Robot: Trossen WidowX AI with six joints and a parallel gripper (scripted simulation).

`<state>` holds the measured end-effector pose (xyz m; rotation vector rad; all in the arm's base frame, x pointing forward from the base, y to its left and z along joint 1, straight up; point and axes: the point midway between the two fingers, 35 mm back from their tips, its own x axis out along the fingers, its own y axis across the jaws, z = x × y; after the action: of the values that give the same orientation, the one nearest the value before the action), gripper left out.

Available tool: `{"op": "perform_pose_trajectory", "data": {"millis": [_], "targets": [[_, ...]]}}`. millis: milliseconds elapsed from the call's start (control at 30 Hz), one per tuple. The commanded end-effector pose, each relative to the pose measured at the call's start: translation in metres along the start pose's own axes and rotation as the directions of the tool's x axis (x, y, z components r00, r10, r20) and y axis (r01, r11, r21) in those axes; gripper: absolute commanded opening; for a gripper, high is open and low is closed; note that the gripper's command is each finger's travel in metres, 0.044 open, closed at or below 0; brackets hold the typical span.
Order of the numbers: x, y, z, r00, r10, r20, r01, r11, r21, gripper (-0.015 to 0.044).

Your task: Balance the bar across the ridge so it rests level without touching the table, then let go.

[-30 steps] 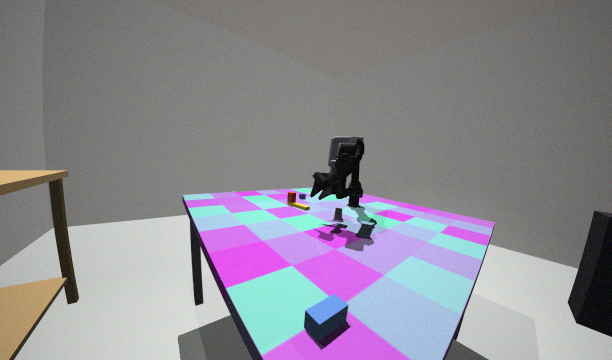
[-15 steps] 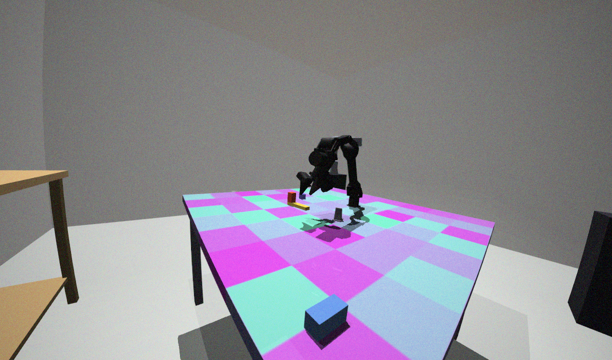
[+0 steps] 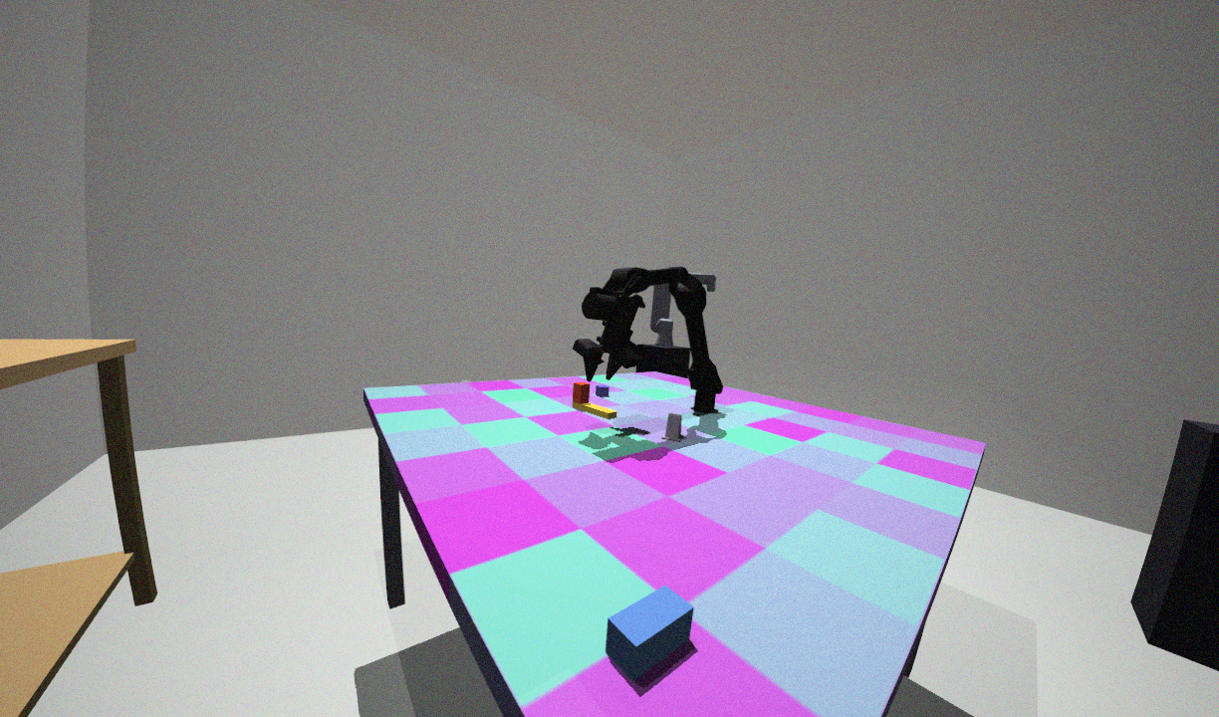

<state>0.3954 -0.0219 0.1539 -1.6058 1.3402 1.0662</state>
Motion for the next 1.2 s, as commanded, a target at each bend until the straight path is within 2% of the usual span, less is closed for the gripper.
{"op": "perform_pose_trajectory", "data": {"millis": [0,433,933,1167], "targets": [[0.004,0.009,-0.013,0.999,0.023,0.042,-0.023,1.0,-0.006,0.0315],[0.01,0.042,-0.059,0.98,0.053,0.192,-0.053,0.999,-0.002,0.0315],[0.01,0.079,-0.099,0.941,0.023,0.338,-0.031,0.999,0.02,0.0315],[0.038,0.076,-0.091,0.941,0.022,0.337,-0.031,0.999,0.02,0.0315]]}}
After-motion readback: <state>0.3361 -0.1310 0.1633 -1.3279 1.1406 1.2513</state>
